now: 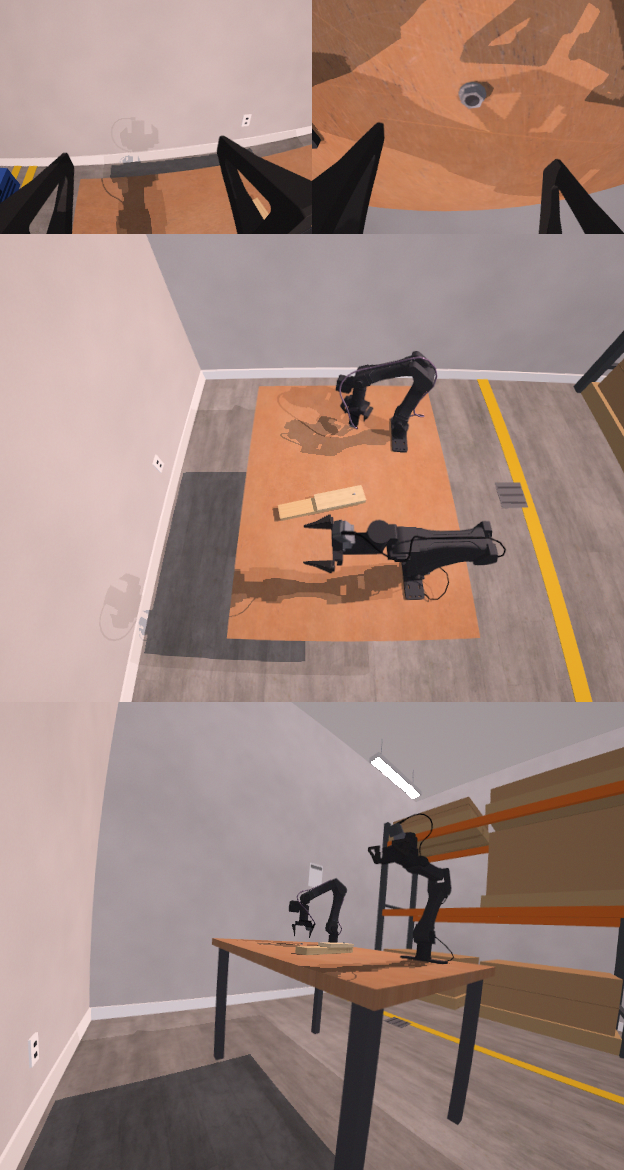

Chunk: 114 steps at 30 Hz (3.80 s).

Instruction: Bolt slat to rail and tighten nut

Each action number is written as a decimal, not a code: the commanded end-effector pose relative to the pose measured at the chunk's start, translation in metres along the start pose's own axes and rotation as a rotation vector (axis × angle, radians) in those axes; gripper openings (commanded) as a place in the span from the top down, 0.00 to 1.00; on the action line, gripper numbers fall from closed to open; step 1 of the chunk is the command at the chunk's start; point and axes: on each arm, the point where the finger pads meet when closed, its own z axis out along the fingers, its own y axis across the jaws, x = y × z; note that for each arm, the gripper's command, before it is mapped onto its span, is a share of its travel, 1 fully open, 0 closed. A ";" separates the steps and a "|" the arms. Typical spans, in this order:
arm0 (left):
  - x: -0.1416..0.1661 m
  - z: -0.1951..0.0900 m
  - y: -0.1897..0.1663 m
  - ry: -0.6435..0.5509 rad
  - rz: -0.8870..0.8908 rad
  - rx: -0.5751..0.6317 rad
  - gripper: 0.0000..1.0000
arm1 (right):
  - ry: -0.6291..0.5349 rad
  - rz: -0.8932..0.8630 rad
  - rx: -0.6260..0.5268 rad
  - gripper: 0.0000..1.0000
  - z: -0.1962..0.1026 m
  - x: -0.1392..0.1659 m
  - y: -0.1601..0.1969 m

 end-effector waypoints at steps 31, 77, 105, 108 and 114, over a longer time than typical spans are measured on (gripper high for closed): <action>-0.009 -0.003 0.000 -0.026 0.002 0.006 0.00 | -0.003 0.003 -0.007 0.00 0.025 0.001 -0.001; -0.009 -0.003 0.000 -0.026 0.002 0.006 0.00 | -0.001 0.000 0.004 0.71 0.041 -0.001 -0.003; -0.009 -0.003 0.000 -0.026 0.002 0.006 0.00 | -0.001 0.000 0.004 0.88 0.041 -0.001 -0.003; -0.009 -0.003 0.000 -0.026 0.002 0.006 0.00 | -0.001 0.000 0.004 0.88 0.041 -0.001 -0.003; -0.009 -0.003 0.000 -0.026 0.002 0.006 0.00 | -0.001 0.000 0.004 0.88 0.041 -0.001 -0.003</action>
